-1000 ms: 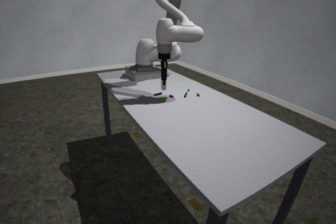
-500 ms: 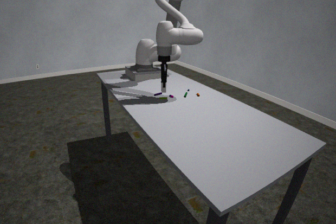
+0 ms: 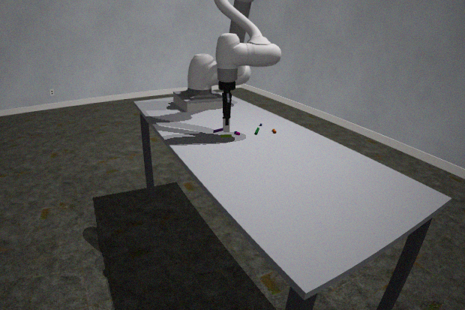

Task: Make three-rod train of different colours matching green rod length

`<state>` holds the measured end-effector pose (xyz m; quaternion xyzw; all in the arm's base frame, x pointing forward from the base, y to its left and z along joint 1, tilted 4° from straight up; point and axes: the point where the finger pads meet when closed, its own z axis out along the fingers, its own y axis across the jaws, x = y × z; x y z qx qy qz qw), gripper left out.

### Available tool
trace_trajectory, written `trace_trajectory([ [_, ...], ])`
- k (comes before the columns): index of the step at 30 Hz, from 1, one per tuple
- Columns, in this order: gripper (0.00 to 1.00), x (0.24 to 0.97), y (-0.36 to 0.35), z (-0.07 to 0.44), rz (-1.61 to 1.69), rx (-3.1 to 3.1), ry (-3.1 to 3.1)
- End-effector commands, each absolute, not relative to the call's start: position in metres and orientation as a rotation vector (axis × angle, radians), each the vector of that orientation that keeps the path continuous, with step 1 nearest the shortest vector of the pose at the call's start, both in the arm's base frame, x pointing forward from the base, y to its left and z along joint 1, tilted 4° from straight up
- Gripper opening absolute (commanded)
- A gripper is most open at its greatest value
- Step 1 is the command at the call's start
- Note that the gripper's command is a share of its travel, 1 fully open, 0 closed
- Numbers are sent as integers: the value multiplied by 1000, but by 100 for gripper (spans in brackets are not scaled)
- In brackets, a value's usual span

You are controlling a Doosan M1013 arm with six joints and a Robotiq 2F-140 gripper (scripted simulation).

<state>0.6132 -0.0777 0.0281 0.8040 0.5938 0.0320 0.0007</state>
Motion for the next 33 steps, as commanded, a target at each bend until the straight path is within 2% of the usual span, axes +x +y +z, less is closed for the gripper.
trace_trajectory([
  [1, 15, 614, -78, 23, 101, 2525, 1865],
  [33, 15, 614, -77, 16, 101, 2525, 1865],
])
